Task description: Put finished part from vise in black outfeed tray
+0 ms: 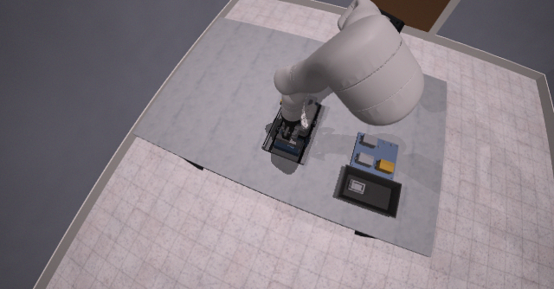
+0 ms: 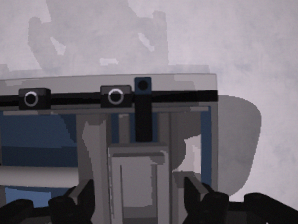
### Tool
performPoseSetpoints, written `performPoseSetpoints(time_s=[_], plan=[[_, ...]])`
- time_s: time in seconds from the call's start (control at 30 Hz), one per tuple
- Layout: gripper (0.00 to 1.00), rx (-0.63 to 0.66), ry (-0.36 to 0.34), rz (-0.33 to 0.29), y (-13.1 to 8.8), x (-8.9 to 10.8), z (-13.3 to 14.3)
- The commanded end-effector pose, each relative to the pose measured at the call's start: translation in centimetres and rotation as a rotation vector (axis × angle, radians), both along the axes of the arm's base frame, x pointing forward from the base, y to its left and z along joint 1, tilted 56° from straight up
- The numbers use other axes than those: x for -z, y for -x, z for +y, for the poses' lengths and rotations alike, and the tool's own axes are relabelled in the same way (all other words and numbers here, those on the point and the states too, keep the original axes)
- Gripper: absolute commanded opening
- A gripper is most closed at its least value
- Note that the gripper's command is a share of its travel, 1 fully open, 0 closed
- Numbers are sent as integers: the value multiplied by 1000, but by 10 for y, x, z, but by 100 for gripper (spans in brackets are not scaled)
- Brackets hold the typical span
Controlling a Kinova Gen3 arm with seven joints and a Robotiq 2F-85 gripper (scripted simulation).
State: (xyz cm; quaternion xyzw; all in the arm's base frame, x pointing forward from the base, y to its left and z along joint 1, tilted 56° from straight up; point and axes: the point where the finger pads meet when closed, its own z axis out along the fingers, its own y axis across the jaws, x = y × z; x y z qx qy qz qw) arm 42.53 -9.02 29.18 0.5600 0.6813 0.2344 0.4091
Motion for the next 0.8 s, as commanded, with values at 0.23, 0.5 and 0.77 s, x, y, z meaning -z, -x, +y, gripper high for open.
performPoseSetpoints(time_s=[0.23, 0.5, 0.77], plan=[[0, 0, 0, 0, 0, 0, 0], [0, 0, 0, 0, 0, 0, 0], [0, 0, 0, 0, 0, 0, 0]])
